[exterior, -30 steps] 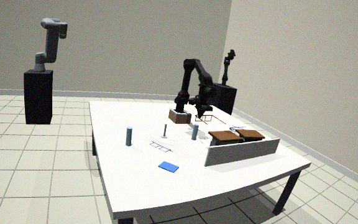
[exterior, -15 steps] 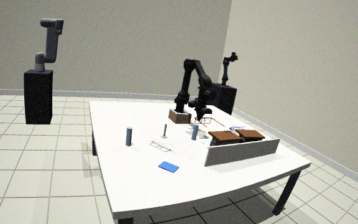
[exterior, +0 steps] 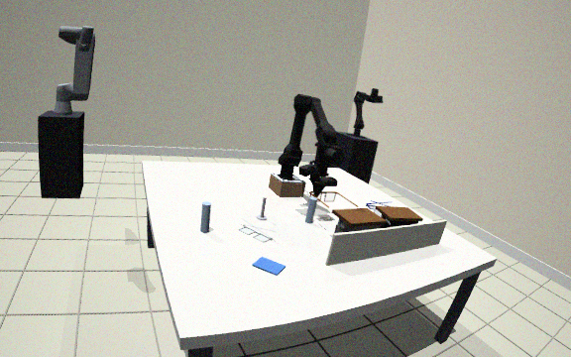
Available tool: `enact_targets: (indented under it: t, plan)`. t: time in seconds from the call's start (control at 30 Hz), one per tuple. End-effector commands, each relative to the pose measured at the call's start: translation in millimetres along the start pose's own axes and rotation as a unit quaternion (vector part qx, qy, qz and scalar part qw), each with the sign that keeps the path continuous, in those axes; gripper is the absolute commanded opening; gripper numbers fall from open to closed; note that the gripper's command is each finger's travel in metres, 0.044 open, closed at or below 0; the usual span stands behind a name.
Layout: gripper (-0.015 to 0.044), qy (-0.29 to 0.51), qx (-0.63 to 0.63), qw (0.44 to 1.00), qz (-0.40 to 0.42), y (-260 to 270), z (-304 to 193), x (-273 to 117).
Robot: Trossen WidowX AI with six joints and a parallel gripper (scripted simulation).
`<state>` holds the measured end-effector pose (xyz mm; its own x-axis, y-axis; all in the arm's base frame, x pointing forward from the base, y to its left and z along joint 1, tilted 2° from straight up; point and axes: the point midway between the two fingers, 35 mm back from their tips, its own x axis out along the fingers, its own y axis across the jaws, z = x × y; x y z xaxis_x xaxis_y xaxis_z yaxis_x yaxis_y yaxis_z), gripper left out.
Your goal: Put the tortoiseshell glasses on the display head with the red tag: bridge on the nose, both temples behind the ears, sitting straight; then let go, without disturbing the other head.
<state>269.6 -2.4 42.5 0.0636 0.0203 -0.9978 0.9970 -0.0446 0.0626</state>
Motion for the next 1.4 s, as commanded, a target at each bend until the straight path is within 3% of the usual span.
enact_targets:
  t: [0.0,1.37]
  plan:
    - [0.0,0.004,0.0,1.0,0.0,-1,0,5]
    - [0.0,0.005,0.0,1.0,0.001,49,0,12]
